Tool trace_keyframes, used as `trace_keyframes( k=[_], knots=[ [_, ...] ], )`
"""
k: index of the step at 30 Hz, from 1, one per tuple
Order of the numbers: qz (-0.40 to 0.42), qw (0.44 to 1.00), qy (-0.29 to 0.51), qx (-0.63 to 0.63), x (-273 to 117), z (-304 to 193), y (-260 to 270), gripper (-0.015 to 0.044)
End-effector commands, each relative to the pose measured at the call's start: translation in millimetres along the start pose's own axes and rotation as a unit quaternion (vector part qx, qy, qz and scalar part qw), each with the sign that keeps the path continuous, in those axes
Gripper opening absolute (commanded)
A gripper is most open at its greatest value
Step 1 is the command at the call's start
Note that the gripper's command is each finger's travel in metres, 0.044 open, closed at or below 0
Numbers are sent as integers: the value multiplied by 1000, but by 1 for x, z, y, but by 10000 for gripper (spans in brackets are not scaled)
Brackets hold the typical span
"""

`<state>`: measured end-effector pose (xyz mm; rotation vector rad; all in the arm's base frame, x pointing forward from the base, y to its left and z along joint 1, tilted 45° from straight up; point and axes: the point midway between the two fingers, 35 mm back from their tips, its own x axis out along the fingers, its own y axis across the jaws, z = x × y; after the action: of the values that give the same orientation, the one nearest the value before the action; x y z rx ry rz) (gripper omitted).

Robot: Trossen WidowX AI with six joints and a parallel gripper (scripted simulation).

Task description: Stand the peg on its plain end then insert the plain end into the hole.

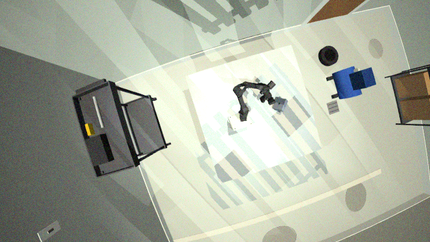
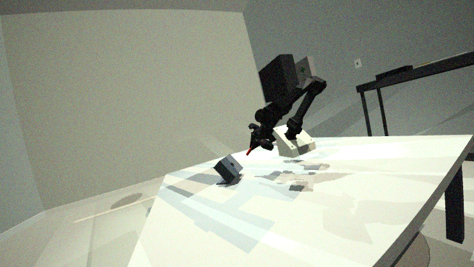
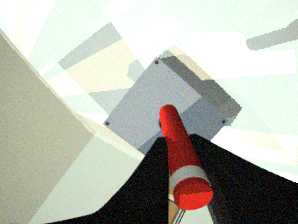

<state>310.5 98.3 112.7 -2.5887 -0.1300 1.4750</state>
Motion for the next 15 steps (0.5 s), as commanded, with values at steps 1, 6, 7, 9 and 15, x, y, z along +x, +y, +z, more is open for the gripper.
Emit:
trace_keyframes(
  k=[1, 6, 7, 9, 15],
  knots=[
    [8, 1000, 28, 0, -2, -9, -3, 0],
    [11, 999, 40, 0, -2, -13, -5, 0],
    [11, 999, 41, 0, -1, -13, -5, 0],
    [11, 999, 42, 0, 1, -14, -6, 0],
    [12, 999, 47, 0, 9, -18, -6, 0]
  ],
)
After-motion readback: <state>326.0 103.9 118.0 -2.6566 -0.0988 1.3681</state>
